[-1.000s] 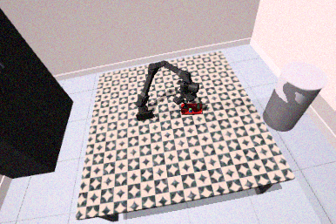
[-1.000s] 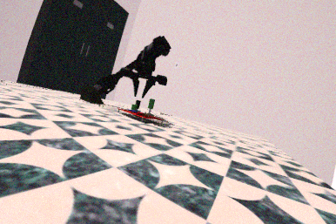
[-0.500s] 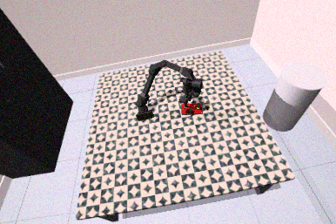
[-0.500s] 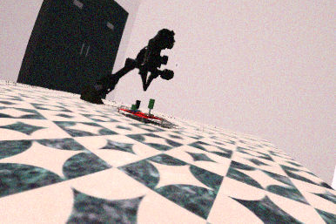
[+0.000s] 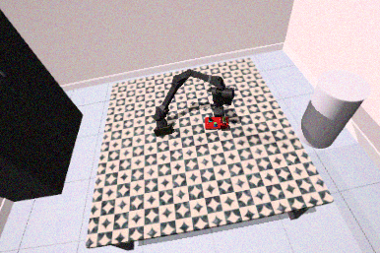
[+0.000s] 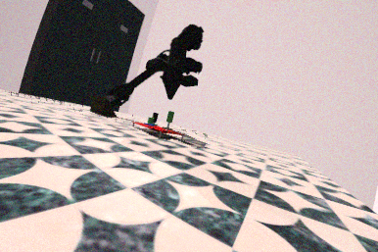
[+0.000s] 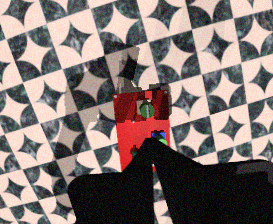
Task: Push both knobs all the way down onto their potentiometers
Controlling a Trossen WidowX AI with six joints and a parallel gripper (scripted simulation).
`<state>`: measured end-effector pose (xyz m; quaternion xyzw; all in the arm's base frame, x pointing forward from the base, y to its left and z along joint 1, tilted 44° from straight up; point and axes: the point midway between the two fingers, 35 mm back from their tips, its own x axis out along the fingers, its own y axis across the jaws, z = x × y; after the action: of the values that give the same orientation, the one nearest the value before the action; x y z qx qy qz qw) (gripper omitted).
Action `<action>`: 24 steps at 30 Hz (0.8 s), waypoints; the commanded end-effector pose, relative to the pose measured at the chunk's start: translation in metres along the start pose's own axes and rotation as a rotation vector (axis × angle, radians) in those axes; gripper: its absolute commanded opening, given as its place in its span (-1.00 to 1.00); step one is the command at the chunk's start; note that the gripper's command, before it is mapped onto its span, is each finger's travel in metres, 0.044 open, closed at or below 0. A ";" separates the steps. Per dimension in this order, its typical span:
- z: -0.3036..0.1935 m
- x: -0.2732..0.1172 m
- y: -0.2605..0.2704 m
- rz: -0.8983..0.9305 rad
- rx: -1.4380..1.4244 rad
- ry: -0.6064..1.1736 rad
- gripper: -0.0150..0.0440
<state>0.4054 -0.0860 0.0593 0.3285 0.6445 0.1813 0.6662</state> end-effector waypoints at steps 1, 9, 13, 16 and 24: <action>0.009 -0.001 -0.002 0.010 -0.117 -0.009 -0.49; 0.024 -0.005 -0.005 0.020 -0.365 -0.030 -0.49; 0.024 -0.003 -0.005 0.021 -0.371 -0.031 -0.49; 0.022 0.013 -0.004 0.021 -0.371 -0.031 -0.49; 0.022 0.019 -0.004 0.021 -0.371 -0.031 -0.49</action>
<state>0.4277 -0.0812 0.0407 0.2077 0.5888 0.3014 0.7207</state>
